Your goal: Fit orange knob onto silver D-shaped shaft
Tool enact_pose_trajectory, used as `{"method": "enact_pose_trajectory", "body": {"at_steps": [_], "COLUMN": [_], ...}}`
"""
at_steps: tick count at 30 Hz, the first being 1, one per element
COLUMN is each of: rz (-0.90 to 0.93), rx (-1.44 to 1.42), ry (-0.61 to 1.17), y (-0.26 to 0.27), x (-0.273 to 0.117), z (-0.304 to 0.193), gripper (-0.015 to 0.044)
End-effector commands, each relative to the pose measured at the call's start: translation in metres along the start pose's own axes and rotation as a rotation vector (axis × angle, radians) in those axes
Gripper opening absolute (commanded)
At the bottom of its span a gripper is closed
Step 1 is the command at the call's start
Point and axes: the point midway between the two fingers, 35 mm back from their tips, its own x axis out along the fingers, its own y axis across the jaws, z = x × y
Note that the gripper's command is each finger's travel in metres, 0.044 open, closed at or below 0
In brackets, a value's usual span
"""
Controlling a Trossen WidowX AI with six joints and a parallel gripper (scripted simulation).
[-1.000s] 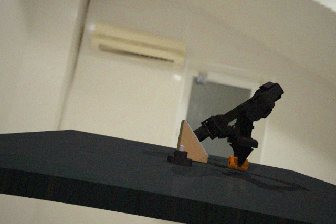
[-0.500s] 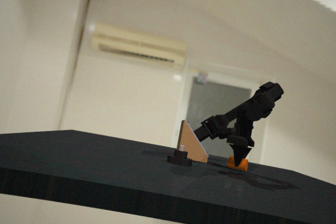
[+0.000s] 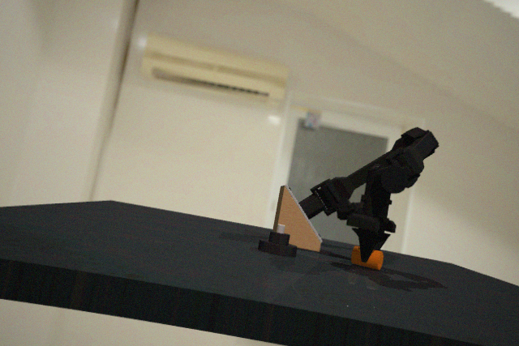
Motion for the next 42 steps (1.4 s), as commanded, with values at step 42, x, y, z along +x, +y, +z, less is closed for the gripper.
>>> {"method": "enact_pose_trajectory", "body": {"at_steps": [42], "rz": [0.003], "rx": [0.002], "ry": [-0.004], "y": [0.002], "x": [-0.037], "z": [0.000], "gripper": [0.0440]}}
